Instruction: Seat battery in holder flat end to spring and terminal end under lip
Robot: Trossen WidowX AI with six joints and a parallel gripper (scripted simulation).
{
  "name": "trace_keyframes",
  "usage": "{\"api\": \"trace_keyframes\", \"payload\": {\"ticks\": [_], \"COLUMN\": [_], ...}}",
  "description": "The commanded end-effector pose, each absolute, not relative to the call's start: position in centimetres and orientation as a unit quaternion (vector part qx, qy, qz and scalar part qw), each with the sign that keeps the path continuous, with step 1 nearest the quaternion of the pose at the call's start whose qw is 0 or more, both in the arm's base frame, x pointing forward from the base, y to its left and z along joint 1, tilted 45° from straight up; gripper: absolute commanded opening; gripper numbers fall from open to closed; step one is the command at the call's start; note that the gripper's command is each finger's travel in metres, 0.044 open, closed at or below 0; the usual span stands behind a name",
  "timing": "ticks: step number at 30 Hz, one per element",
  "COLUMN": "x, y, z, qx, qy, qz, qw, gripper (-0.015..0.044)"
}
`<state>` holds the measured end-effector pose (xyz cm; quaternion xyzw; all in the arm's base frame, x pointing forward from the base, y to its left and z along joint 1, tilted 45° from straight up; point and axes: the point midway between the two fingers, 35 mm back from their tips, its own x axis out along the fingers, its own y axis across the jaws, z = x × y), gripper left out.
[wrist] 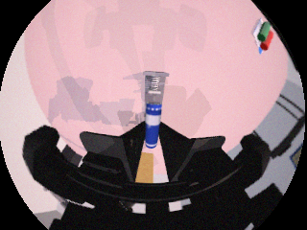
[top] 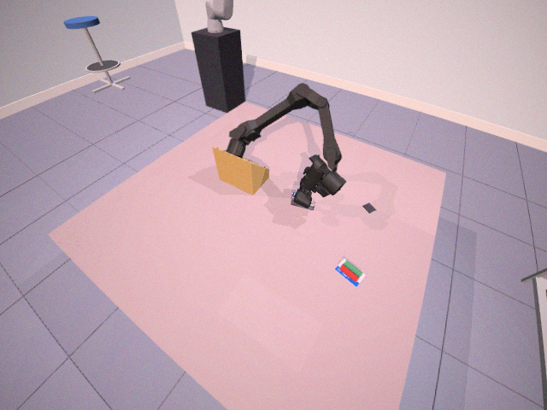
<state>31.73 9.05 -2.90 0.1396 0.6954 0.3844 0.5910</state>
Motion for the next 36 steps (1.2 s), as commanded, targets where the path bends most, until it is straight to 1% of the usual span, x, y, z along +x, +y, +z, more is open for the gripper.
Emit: {"api": "trace_keyframes", "payload": {"ticks": [1, 36], "x": [32.1, 32.9], "y": [9.1, 10.2], "z": [-2.9, -3.6], "qx": [0.131, 0.094], "qy": [0.698, 0.753], "qz": [0.388, 0.398], "qw": [0.588, 0.515], "gripper": [0.0061, 0.0061]}}
